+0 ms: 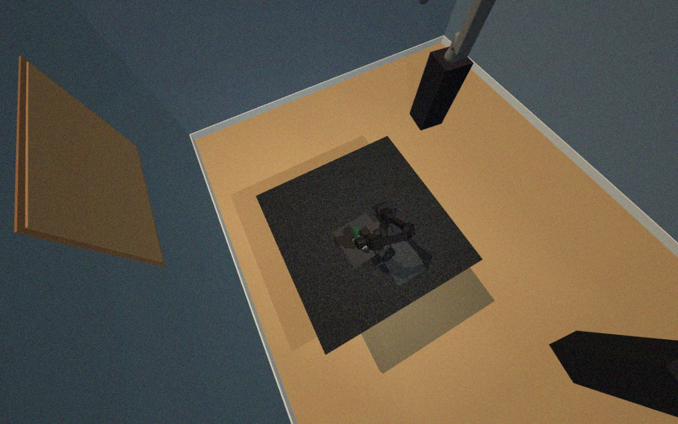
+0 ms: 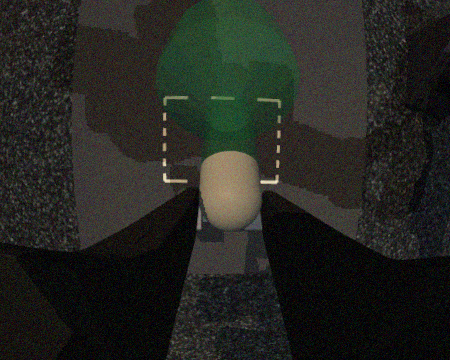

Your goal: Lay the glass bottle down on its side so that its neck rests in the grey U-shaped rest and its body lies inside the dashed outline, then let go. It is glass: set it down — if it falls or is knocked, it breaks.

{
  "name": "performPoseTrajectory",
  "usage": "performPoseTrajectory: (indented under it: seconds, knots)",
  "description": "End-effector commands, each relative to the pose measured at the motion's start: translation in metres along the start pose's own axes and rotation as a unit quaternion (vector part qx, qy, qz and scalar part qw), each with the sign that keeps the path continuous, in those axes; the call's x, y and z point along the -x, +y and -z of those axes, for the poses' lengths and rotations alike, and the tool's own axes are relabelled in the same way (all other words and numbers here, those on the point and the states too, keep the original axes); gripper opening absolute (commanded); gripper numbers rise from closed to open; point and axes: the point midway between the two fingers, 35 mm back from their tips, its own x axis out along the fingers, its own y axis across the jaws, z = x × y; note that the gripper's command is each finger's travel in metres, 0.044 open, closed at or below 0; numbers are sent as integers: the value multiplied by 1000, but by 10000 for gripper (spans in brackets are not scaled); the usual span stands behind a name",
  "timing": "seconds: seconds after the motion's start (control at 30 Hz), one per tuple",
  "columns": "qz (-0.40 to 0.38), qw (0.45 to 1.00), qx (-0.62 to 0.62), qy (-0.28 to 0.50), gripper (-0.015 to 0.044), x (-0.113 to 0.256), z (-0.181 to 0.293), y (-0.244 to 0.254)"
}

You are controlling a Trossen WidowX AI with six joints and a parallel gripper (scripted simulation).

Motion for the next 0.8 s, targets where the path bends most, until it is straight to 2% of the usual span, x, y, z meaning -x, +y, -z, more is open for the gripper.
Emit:
performPoseTrajectory:
  seconds: [0.0, 0.77]
  knots:
    - [1, 1000, 1, 4, 111, -3, 9, 0]
    - [-7, 1000, -2, -11, 111, -14, 38, -1]
